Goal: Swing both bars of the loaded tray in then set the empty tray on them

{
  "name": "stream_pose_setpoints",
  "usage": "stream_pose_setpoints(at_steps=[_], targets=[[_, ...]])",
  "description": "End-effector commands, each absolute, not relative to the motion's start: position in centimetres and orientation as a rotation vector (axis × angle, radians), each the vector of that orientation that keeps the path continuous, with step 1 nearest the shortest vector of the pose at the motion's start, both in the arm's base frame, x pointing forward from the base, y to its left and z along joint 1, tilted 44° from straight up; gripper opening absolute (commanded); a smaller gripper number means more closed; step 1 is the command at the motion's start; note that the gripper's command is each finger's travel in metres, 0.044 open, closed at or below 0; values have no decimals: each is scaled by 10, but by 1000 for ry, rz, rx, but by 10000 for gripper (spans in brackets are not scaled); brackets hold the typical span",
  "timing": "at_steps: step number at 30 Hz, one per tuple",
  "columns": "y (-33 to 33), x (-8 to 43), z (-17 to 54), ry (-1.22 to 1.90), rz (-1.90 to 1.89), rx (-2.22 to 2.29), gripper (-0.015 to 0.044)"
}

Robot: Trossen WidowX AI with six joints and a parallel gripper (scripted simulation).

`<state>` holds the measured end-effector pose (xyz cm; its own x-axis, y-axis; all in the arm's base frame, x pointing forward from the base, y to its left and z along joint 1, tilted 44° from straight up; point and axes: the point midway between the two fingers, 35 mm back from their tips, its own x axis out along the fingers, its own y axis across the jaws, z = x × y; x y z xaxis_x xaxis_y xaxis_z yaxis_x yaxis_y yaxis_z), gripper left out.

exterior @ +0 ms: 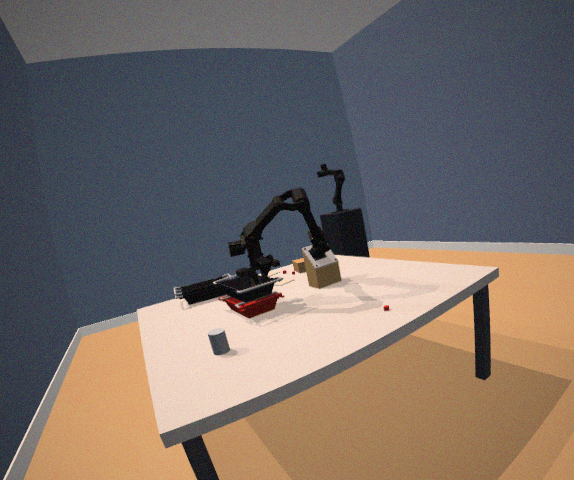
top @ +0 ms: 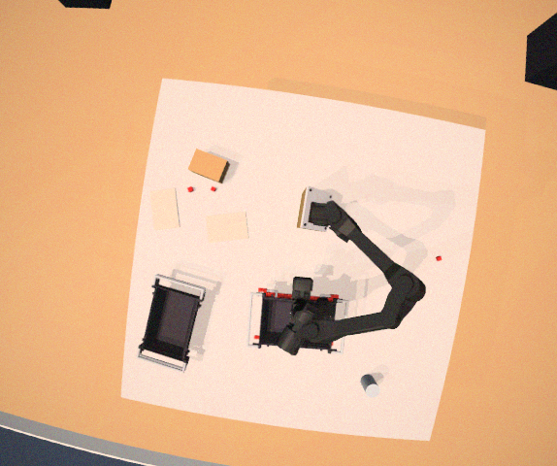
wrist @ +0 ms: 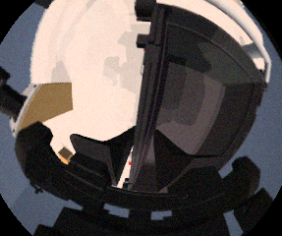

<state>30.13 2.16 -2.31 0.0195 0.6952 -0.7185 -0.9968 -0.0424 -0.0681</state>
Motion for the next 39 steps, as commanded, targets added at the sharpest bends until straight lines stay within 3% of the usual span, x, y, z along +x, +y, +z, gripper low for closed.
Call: stream_pose_setpoints(at_steps=[1,19,28,39], targets=[[22,300,-24,571,1493,-688,176],[22,300,-24,571,1493,-688,440],[17,302,-19,567,1491,-691,440],[-37,303,35,576,1490,-693,440]])
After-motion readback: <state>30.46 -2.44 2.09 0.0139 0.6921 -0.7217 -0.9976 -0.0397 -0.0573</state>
